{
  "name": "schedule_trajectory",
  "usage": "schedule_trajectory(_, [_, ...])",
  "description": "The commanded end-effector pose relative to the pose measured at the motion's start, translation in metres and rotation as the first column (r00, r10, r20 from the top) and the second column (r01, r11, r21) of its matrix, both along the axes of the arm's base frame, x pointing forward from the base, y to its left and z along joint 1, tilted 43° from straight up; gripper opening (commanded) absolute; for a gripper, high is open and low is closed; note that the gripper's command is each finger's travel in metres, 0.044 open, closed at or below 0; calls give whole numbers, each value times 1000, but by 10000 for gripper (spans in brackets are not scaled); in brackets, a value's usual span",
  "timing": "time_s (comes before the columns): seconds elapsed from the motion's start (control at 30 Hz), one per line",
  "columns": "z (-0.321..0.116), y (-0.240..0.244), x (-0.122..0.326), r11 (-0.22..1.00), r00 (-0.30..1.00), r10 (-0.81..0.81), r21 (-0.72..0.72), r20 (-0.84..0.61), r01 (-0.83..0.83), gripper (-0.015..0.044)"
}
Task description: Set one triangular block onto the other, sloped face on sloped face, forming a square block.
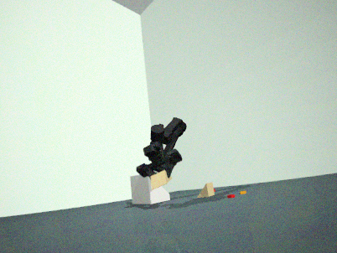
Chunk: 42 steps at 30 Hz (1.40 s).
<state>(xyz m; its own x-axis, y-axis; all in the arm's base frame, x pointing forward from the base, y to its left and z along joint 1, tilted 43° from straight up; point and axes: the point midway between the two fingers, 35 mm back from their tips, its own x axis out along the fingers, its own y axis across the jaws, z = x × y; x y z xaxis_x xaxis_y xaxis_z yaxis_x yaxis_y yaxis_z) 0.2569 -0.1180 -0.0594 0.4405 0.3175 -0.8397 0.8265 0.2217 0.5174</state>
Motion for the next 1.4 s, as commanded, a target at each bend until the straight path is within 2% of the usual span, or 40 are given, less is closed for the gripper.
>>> schedule_trajectory(0.0, [-1, -4, 4, 995, 995, -79, 57, -67, 83, 0])
schedule_trajectory(0.33, [-4, -7, 7, 927, 921, -266, 187, -285, 326, 0])
schedule_trajectory(0.67, [-5, -8, 10, 794, 760, -395, 224, -517, 565, 0])
schedule_trajectory(1.0, [-3, -10, 11, 620, 520, -457, 161, -721, 768, 0])
schedule_trajectory(1.37, [1, -11, 13, 411, 192, -448, -11, -873, 911, 0])
